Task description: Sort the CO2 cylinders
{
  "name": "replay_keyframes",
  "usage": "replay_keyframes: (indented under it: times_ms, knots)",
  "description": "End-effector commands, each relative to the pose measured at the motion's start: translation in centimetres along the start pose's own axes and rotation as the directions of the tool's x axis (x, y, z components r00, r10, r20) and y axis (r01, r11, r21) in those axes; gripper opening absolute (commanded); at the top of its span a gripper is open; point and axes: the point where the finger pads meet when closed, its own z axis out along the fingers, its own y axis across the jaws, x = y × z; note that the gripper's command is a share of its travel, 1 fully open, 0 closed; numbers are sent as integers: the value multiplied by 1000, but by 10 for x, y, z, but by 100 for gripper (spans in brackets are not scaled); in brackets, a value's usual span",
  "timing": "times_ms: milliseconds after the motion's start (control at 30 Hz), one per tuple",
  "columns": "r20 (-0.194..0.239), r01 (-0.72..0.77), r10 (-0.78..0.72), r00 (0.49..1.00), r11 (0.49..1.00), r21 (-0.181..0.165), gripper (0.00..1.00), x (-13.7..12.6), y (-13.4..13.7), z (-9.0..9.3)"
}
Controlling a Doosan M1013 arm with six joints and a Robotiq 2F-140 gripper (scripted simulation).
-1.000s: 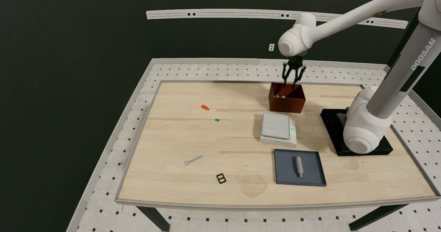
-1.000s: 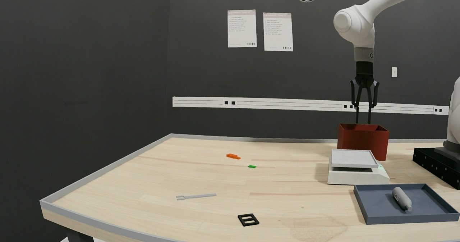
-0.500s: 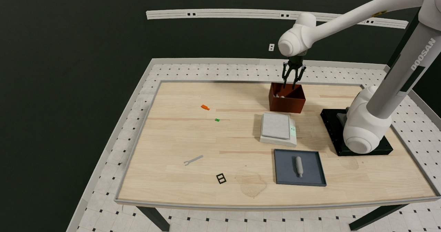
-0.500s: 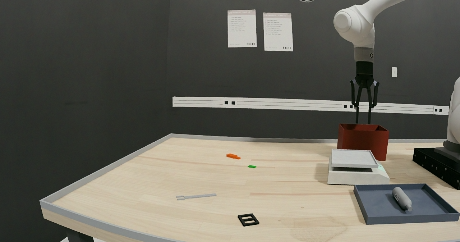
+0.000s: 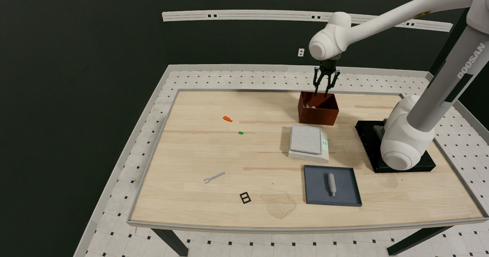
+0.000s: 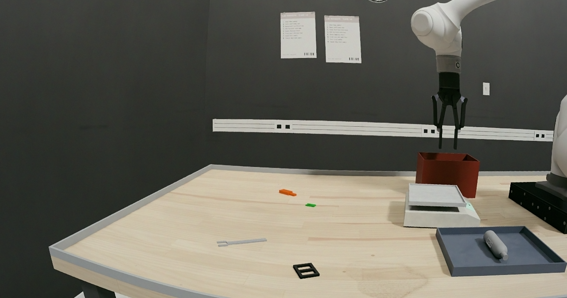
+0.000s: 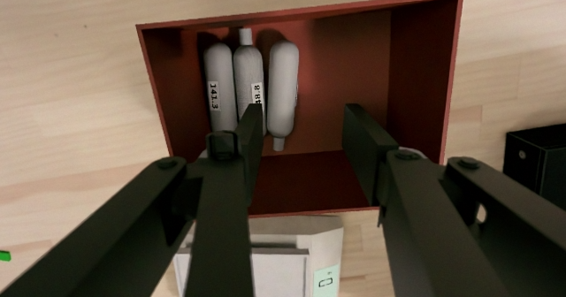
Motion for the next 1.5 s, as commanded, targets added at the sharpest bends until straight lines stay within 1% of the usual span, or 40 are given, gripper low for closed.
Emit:
replay_keyframes:
  times_ms: [0,67,267,433,1467]
  knots:
    - [0,0,0,1000,1000,1,39,0,0,-9]
    - [0,0,0,1000,1000,1,39,0,0,-9]
    - [0,0,0,1000,1000,1,39,0,0,-23]
    - [0,0,0,1000,1000,1,39,0,0,-29]
    - [0,0,0,1000,1000,1,39,0,0,-30]
